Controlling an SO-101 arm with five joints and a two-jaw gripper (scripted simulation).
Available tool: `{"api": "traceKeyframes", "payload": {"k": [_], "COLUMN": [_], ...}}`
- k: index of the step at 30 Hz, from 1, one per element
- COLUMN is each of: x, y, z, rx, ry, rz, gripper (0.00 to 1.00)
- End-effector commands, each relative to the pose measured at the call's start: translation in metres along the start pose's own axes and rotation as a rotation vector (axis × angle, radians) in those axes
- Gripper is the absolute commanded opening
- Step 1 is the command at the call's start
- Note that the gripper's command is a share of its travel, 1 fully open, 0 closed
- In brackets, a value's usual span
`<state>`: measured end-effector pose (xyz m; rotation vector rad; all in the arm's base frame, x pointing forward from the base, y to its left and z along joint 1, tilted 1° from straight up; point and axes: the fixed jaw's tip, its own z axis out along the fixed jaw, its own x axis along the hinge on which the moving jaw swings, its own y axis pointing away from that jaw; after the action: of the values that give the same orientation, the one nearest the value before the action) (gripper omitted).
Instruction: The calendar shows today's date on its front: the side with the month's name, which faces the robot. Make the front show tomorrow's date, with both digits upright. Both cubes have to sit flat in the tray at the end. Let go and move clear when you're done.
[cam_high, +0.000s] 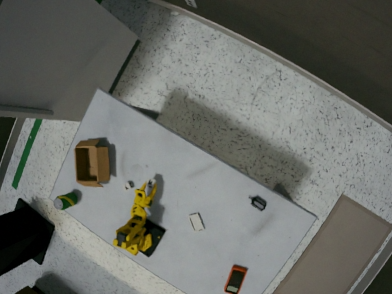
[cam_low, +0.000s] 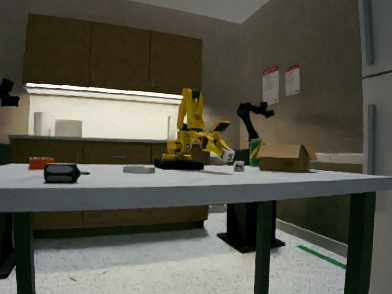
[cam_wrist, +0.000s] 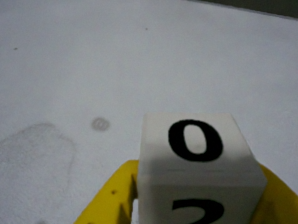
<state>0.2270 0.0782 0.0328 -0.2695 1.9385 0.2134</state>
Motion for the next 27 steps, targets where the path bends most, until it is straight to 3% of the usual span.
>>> {"api": "traceKeyframes", "payload": {"k": [1, 27], "x": [0.0051, 0.0057], "y": [-0.0016, -0.0047], "z": [-0.0018, -0.0026], "rx": [0.006, 0.018], "ry": [0.019, 0.016], "rz": [0.01, 0.013], "gripper": [0.0, 0.0]}}
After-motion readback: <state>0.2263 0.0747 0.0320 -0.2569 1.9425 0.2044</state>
